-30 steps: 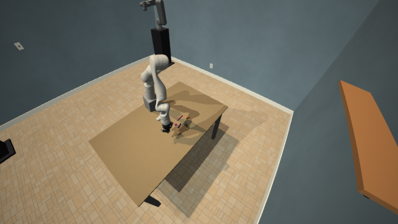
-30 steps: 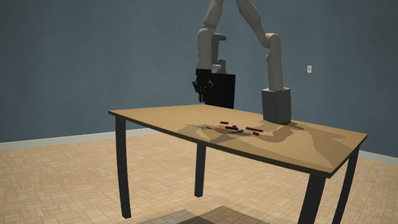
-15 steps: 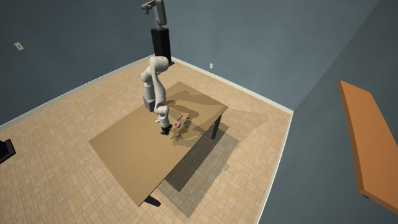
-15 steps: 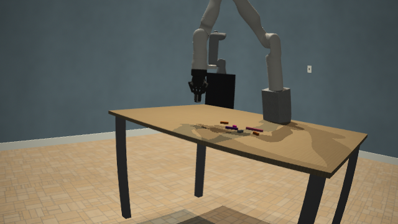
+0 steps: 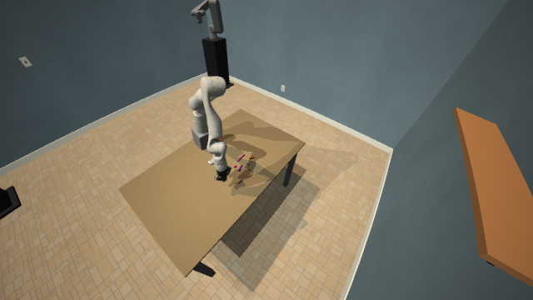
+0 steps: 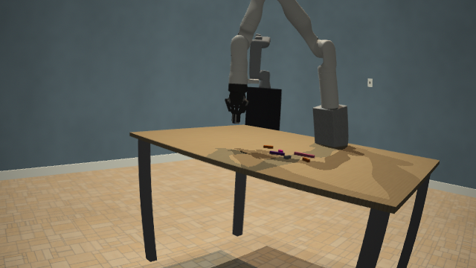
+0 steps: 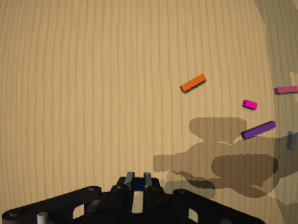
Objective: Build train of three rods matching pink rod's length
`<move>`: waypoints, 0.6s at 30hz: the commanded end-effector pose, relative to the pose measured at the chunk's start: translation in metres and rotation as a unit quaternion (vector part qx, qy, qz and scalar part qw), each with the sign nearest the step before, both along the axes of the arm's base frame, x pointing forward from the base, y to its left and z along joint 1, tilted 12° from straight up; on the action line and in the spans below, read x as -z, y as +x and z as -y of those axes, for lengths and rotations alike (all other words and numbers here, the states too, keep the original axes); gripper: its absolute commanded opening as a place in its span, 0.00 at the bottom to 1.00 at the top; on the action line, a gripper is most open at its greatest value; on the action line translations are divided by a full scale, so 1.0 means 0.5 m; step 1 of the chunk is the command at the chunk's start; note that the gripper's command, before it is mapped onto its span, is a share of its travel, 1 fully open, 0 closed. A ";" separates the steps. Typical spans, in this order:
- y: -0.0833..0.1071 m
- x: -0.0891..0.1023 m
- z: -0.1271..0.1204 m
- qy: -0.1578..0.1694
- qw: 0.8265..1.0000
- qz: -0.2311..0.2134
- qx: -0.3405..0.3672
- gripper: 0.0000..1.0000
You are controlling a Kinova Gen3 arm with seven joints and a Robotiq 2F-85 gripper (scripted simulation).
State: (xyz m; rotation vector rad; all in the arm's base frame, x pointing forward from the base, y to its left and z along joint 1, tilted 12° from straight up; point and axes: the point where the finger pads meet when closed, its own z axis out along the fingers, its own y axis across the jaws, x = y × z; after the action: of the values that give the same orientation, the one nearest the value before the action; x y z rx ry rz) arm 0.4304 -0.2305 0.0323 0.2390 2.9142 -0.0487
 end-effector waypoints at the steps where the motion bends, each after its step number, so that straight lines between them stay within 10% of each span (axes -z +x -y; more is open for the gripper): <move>1: 0.000 0.014 0.002 0.001 1.000 -0.002 0.001 0.05; 18: 0.026 0.133 0.008 0.001 1.000 -0.002 0.001 0.05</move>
State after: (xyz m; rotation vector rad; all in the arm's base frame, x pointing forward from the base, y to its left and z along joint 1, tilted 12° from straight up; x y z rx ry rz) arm 0.4478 -0.2323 -0.0198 0.2297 2.9025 -0.0541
